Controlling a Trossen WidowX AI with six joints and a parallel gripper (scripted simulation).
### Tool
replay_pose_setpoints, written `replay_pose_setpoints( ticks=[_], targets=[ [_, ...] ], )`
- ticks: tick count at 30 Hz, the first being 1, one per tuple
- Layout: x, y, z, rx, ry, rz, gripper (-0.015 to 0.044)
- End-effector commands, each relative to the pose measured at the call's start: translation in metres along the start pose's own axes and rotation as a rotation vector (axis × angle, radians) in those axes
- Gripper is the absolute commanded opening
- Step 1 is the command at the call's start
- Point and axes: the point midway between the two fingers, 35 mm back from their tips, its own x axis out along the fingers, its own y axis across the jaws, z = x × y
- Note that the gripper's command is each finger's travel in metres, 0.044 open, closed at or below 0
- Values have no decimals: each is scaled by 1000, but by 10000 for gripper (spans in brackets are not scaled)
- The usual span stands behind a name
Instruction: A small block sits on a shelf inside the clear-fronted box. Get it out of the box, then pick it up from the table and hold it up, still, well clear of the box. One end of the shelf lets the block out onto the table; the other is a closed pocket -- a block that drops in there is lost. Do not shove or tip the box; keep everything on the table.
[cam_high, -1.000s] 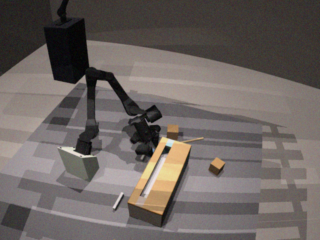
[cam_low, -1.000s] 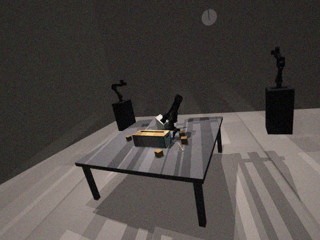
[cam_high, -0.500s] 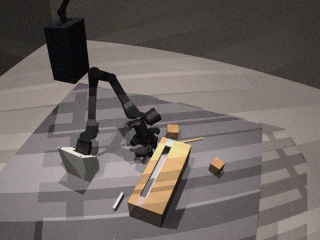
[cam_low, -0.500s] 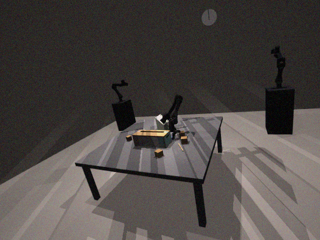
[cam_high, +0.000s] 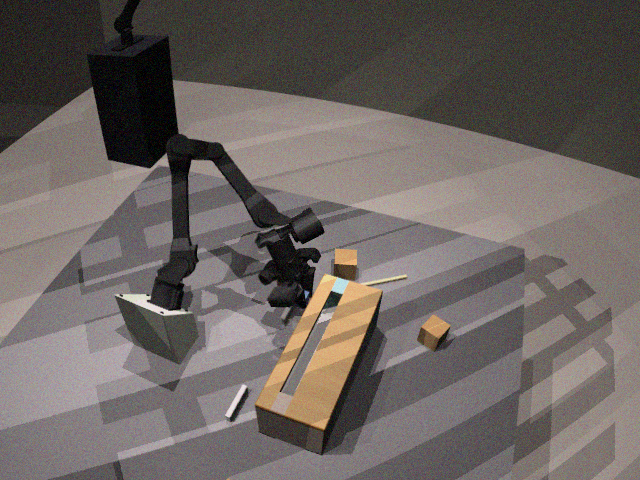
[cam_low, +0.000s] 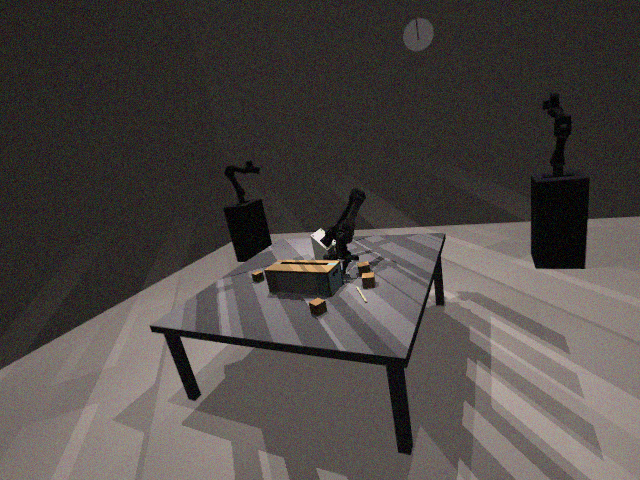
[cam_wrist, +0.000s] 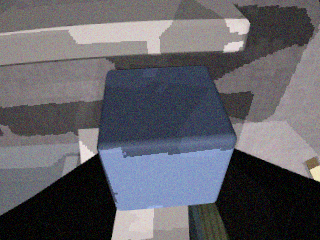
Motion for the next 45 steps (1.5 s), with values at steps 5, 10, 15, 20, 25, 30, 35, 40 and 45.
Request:
replay_pose_setpoints(
  ticks=[5, 10, 15, 20, 25, 30, 35, 40, 45],
  targets=[
    [-30, -5, -13, -13, 12, -13, 0],
    [-31, -2, -13, 90, 5, -9, 0],
    [-34, 5, -14, 297, -7, -2, 0],
    [-37, 10, -14, 506, -19, 7, 0],
    [-40, 16, -14, 714, -29, 17, 0],
    [-43, 21, -13, 924, -38, 27, 0],
    [-46, 26, -13, 1135, -45, 37, 0],
    [-50, 31, -13, 1346, -52, 48, 0],
    [-54, 35, -13, 1557, -58, 60, 0]
  ],
)
